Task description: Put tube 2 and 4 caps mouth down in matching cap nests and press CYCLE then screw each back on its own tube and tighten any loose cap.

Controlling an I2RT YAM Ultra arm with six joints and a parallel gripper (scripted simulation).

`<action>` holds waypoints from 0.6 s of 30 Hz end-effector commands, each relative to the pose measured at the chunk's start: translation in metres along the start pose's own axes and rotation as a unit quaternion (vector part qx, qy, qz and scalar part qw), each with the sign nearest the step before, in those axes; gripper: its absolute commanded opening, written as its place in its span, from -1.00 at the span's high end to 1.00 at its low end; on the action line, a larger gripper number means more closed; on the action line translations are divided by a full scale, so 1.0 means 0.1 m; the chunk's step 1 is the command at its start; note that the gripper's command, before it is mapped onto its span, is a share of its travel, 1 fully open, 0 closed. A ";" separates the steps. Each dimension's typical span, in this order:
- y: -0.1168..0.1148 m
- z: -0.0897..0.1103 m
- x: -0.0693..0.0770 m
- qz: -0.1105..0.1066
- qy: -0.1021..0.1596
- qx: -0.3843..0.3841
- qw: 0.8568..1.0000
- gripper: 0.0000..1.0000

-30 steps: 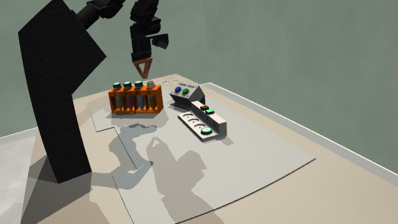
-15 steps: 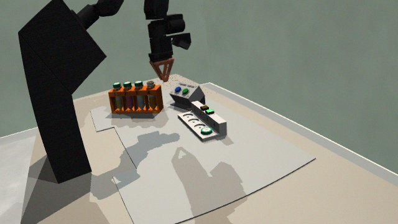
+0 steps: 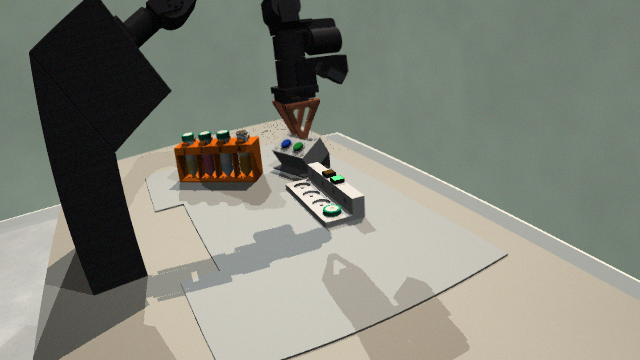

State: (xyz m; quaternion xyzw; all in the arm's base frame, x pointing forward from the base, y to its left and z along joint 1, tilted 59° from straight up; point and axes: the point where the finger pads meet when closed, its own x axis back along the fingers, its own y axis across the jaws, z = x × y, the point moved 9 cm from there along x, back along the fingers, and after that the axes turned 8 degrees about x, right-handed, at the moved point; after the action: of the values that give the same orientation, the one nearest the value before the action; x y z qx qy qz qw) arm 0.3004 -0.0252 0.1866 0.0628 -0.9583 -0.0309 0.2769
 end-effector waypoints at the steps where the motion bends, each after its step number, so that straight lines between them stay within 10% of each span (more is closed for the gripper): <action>1: -0.14 -0.08 0.01 -0.035 -0.004 0.022 0.999 0.06; 13: -0.66 -0.27 -0.02 -0.035 -0.004 0.023 0.999 0.06; 18: -0.65 -0.27 -0.27 -0.035 -0.004 0.023 0.999 0.06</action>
State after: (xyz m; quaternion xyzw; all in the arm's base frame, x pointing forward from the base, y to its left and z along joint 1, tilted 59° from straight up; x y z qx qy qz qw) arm 0.3385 -0.0855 0.1918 0.1030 -0.9554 -0.0195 0.2760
